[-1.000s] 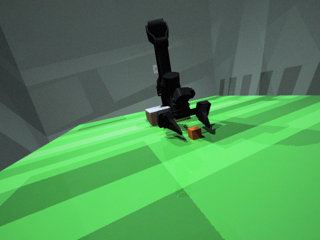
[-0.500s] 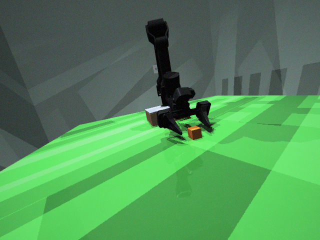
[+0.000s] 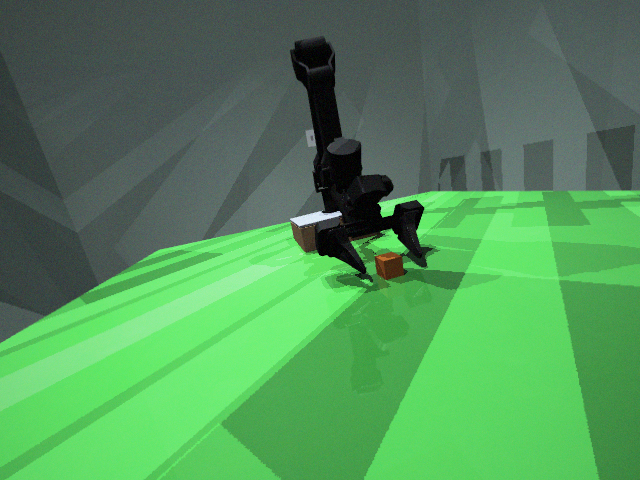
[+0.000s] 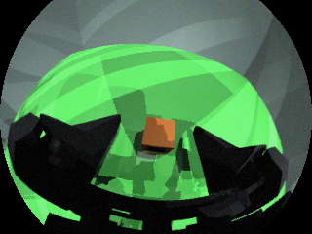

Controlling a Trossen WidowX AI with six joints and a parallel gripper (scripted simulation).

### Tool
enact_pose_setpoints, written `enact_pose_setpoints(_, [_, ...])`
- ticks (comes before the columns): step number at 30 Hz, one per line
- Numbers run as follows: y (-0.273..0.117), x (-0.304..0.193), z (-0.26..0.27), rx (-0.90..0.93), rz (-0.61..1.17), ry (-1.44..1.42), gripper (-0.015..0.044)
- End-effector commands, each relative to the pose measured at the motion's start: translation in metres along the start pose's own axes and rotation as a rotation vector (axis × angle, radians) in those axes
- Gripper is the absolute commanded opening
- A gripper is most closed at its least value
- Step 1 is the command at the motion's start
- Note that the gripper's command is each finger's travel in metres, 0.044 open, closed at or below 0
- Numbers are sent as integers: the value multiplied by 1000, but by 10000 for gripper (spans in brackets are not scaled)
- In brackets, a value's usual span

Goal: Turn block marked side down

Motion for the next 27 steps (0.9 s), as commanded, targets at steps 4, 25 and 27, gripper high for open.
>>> enact_pose_setpoints(4, [-10,39,-10,41,207,1,440])
enact_pose_setpoints(25, [-51,71,-15,84,396,-5,440])
enact_pose_setpoints(27, [-50,72,-15,86,401,-5,440])
Point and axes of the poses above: the point midway between the two fingers, 35 mm back from their tips, its own y axis out along the fingers, its own z axis across the jaws, x = y × z, the point moved 7 cm from there along -y, back along the fingers, and after that the axes turned 13 degrees about -y, right-handed, at the moved point
